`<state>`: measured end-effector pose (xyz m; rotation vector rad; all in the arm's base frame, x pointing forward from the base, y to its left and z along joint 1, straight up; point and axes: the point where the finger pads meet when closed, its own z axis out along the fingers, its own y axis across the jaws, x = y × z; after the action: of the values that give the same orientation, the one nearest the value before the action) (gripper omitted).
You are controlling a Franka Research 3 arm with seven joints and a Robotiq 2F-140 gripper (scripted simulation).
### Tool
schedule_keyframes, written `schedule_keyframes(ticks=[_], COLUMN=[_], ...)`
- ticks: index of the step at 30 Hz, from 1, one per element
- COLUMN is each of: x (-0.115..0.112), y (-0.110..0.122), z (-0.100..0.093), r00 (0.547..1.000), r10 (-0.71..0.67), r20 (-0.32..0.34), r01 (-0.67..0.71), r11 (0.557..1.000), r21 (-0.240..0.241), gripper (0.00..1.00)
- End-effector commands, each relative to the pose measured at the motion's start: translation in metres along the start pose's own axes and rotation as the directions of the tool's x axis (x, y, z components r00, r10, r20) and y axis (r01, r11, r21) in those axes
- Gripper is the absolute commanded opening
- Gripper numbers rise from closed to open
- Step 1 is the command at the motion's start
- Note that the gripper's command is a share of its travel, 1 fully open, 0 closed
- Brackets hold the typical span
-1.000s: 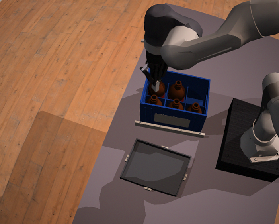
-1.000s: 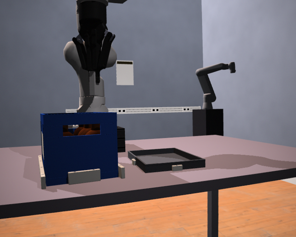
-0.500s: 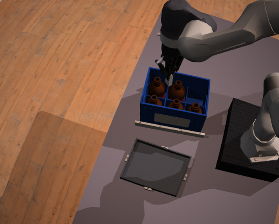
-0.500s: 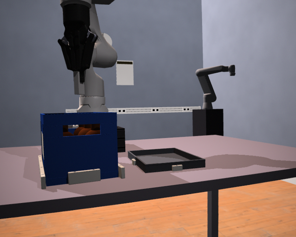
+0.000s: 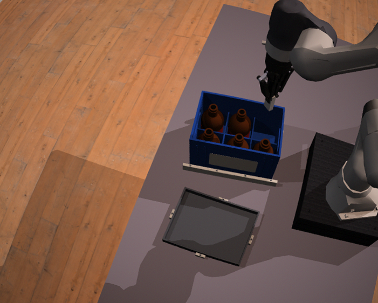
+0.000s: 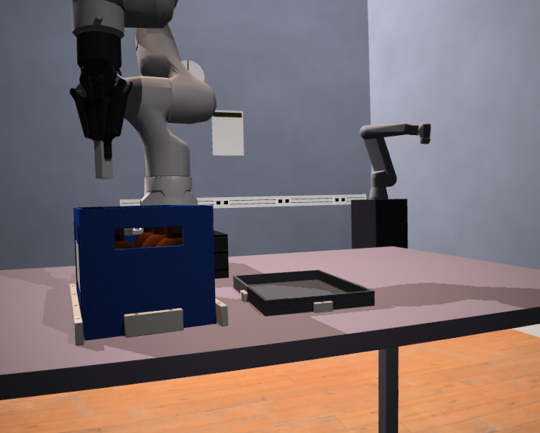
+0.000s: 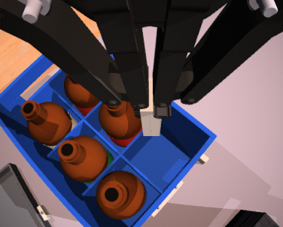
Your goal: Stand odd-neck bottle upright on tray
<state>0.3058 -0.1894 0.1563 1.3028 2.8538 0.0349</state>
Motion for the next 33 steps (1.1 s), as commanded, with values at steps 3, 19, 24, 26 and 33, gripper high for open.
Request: schedule_keyframes(ticks=[3, 19, 24, 26, 33], x=[0.0053, 0.0053, 0.0053, 0.0053, 0.0053], y=[-0.0107, -0.0107, -0.0107, -0.0107, -0.0107], z=[0.0007, 0.0007, 0.0007, 0.0007, 0.0007], r00=[0.999, 0.999, 0.999, 0.999, 0.999], r10=[-0.047, -0.047, -0.047, -0.047, -0.047], r20=[0.005, 0.005, 0.005, 0.005, 0.005], r01=[0.047, 0.047, 0.047, 0.047, 0.047], r11=[0.999, 0.999, 0.999, 0.999, 0.999], r21=[0.017, 0.017, 0.017, 0.017, 0.017], gripper=[0.10, 0.44, 0.44, 0.44, 0.44])
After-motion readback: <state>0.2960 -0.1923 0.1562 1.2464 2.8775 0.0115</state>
